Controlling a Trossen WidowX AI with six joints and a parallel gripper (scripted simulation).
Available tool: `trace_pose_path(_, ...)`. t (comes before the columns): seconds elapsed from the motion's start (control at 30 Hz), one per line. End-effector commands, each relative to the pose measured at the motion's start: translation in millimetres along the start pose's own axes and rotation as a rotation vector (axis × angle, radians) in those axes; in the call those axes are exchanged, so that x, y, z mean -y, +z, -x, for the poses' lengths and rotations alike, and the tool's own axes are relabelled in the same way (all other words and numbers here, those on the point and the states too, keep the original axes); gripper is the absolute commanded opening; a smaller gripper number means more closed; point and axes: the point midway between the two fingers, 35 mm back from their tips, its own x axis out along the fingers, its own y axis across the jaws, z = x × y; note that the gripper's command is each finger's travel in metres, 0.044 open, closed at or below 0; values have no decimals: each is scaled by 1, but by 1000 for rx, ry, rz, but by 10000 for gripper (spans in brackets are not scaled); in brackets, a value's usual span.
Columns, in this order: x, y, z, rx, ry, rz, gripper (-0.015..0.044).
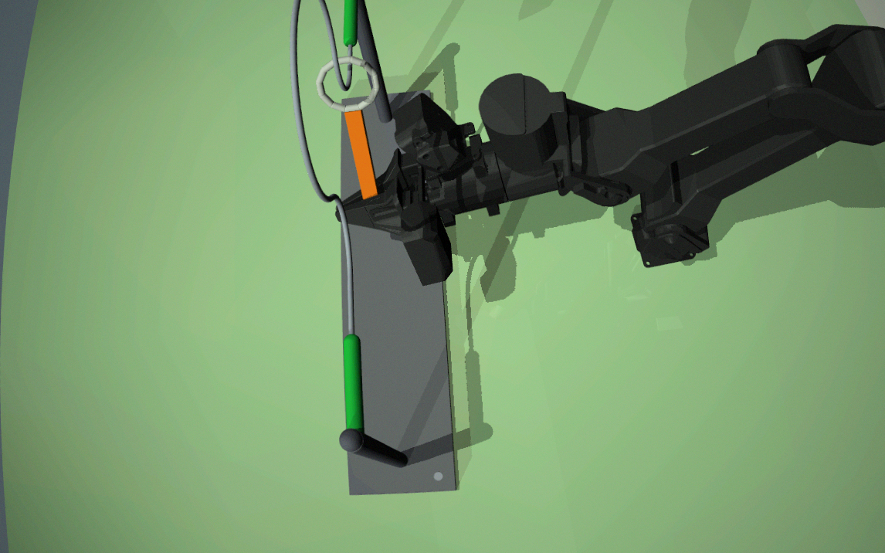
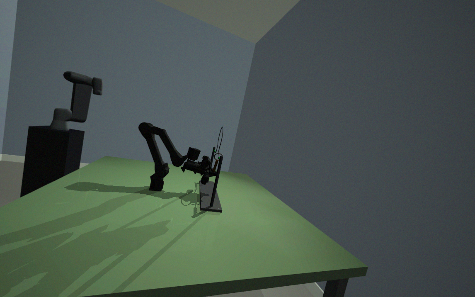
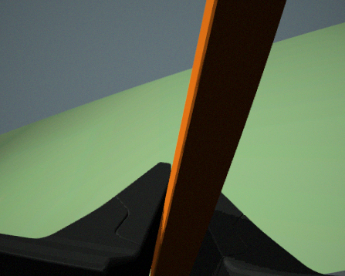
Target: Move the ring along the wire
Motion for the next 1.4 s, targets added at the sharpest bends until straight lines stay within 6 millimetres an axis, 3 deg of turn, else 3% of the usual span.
trace_pose_path(0.0,-15,3,4,-20,19,-81,-150)
trace_pose_path(0.57,-70,17,37,-254,143,-408,-150)
trace_pose_path(1.07,-106,48,70,-455,323,-692,-150)
trace_pose_path(1.37,-124,69,76,-454,400,-854,-150)
